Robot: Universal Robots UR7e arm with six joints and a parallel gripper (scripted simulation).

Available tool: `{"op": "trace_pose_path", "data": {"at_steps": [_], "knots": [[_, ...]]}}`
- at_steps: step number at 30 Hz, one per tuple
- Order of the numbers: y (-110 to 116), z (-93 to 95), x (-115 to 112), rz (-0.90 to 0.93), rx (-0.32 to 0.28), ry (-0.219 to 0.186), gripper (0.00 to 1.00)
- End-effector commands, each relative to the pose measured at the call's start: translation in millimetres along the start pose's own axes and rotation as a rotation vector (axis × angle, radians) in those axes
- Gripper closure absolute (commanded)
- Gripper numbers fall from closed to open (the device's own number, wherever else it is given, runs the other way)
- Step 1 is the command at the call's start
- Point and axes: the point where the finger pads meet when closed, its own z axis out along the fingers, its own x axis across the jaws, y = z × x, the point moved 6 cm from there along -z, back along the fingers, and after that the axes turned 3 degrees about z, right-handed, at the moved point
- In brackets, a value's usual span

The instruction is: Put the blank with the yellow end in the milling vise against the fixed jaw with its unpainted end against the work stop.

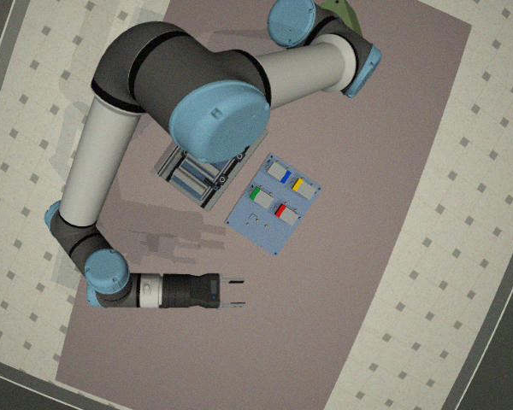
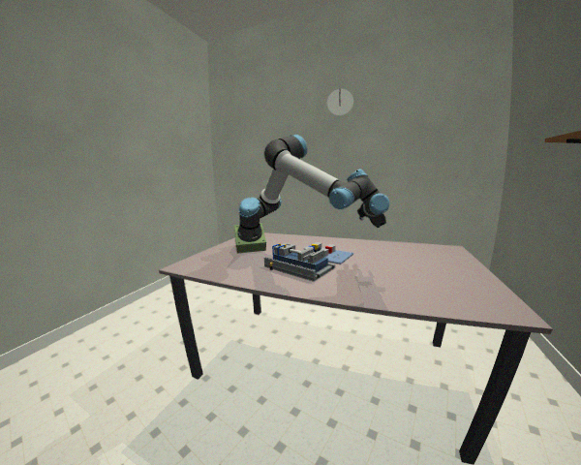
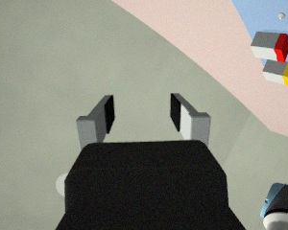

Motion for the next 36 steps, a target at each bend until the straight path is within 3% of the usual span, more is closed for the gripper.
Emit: {"op": "trace_pose_path", "data": {"at_steps": [1,30,35,36], "knots": [[0.7,-0.3,-0.5,-0.001,0.001,0.0,0.0],[0.7,-0.3,-0.5,-0.001,0.001,0.0,0.0],[39.5,13.0,21.1,0.121,0.195,-0.007,0.0],[39.5,13.0,21.1,0.121,0.195,-0.007,0.0]]}}
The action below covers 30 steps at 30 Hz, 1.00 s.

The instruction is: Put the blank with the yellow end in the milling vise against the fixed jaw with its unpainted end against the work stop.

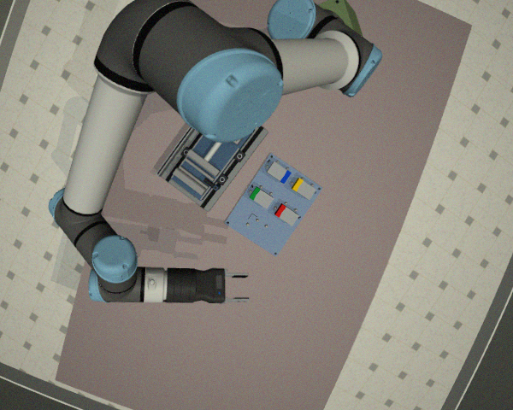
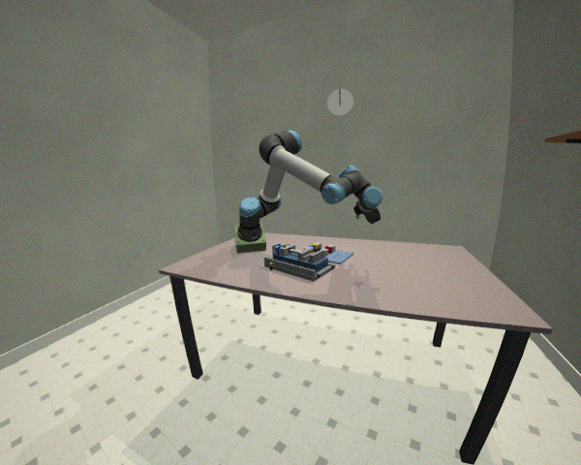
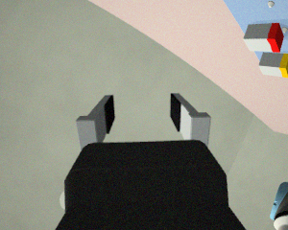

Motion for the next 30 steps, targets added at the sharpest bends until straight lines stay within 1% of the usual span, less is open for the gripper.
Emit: {"op": "trace_pose_path", "data": {"at_steps": [1,11,12,16,28,30], "knots": [[21.9,5.1,11.9,0.066,0.124,-0.011,0.0],[21.9,5.1,11.9,0.066,0.124,-0.011,0.0],[28.3,7.1,15.9,0.086,0.151,-0.011,0.0],[58.7,17.5,33.7,0.185,0.307,-0.017,0.0],[58.7,17.5,33.7,0.185,0.307,-0.017,0.0],[72.5,22.7,41.7,0.23,0.376,-0.02,0.0]]}}
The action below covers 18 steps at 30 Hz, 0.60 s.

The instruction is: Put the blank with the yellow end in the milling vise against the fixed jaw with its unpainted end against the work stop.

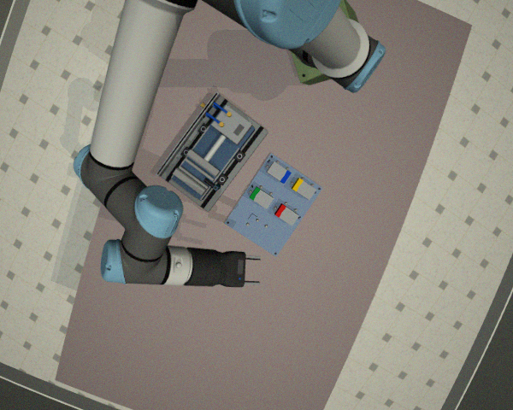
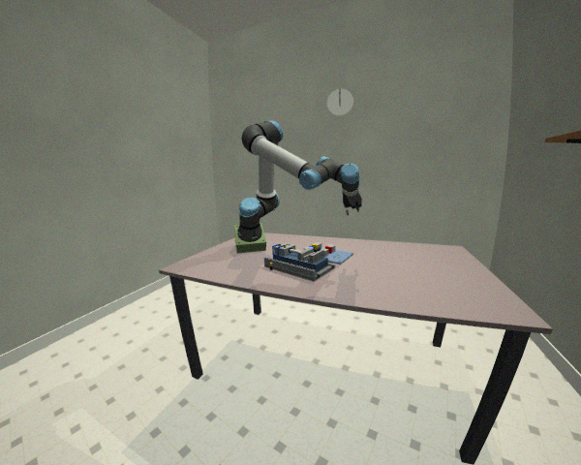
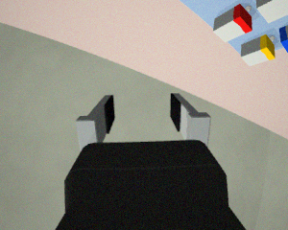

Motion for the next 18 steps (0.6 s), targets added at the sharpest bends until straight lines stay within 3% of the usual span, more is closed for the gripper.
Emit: {"op": "trace_pose_path", "data": {"at_steps": [1,3,15,18], "knots": [[19.9,1.0,15.2,0.065,0.107,-0.005,0.0],[34.0,2.5,26.3,0.115,0.184,-0.008,0.0],[34.0,2.5,26.3,0.115,0.184,-0.008,0.0],[53.9,5.2,41.8,0.184,0.293,-0.012,0.0]]}}
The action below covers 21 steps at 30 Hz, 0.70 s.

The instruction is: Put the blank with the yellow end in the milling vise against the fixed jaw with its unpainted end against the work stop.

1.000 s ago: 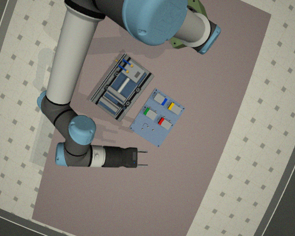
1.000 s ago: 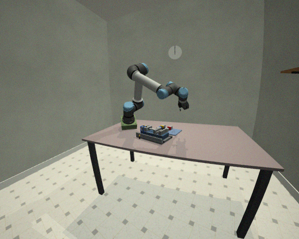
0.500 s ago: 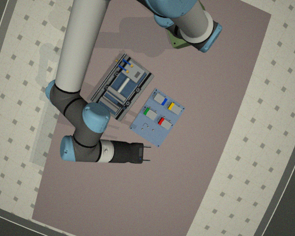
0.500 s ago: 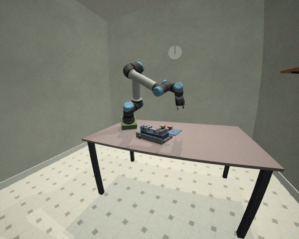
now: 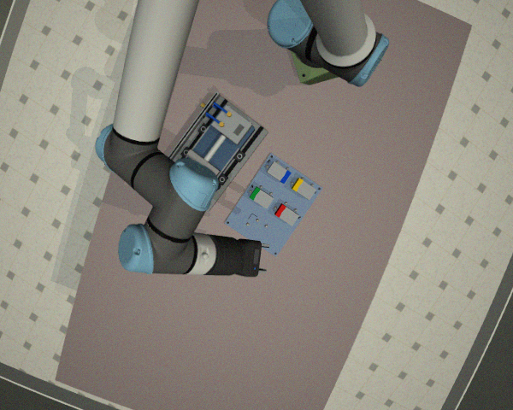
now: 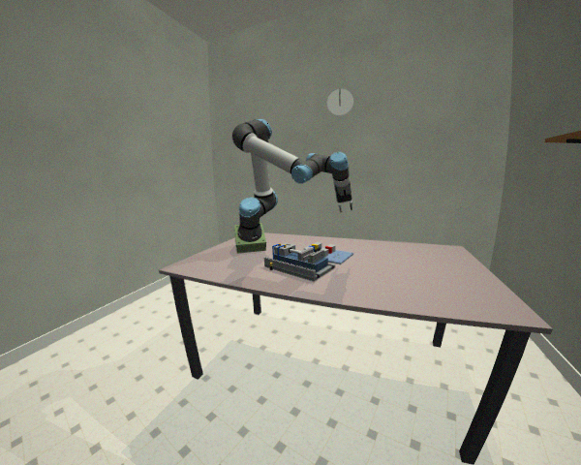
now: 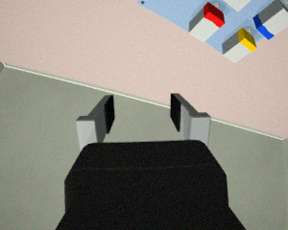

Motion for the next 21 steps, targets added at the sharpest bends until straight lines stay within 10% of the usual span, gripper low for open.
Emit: {"op": "trace_pose_path", "data": {"at_steps": [1,14,21], "knots": [[21.7,-1.7,20.7,0.082,0.132,-0.007,0.0],[28.0,-1.8,26.8,0.106,0.171,-0.008,0.0],[58.0,-1.4,55.7,0.225,0.358,-0.016,0.0]]}}
